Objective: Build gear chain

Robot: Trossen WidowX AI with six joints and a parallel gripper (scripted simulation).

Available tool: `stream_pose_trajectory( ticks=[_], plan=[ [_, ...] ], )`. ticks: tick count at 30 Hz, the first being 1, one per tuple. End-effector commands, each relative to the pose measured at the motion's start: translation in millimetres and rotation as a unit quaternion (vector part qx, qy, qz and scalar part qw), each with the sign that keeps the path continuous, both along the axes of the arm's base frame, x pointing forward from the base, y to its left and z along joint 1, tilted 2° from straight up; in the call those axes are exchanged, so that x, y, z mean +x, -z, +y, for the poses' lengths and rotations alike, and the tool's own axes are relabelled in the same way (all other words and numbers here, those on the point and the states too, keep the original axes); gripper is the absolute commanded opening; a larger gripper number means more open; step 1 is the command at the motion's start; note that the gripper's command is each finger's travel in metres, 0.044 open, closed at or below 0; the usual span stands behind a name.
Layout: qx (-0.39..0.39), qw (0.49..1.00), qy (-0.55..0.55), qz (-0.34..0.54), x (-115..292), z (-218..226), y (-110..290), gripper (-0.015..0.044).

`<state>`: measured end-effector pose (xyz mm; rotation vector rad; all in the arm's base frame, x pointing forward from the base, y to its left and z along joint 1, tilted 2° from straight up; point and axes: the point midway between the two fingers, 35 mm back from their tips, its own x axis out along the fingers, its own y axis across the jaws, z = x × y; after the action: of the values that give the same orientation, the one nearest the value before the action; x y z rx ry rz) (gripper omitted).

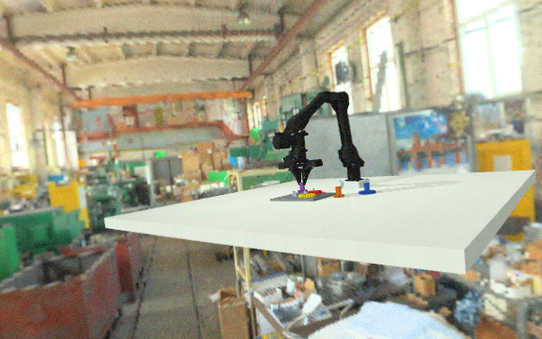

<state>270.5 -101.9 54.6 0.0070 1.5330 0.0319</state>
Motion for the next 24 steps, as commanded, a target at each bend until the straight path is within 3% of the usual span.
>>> stream_pose_trajectory(
  ticks=[1, 18, 24],
  plan=[
    [0.001, 1.0, -0.014, -0.001, 0.7, 0.5, 0.8, 0.0],
    [-0.007, 0.974, -0.227, -0.006, 0.1, 0.5, 4.2, 0.0],
    [-0.006, 0.977, -0.214, -0.006, 0.9, 0.7, 5.2, 0.0]
  ],
)
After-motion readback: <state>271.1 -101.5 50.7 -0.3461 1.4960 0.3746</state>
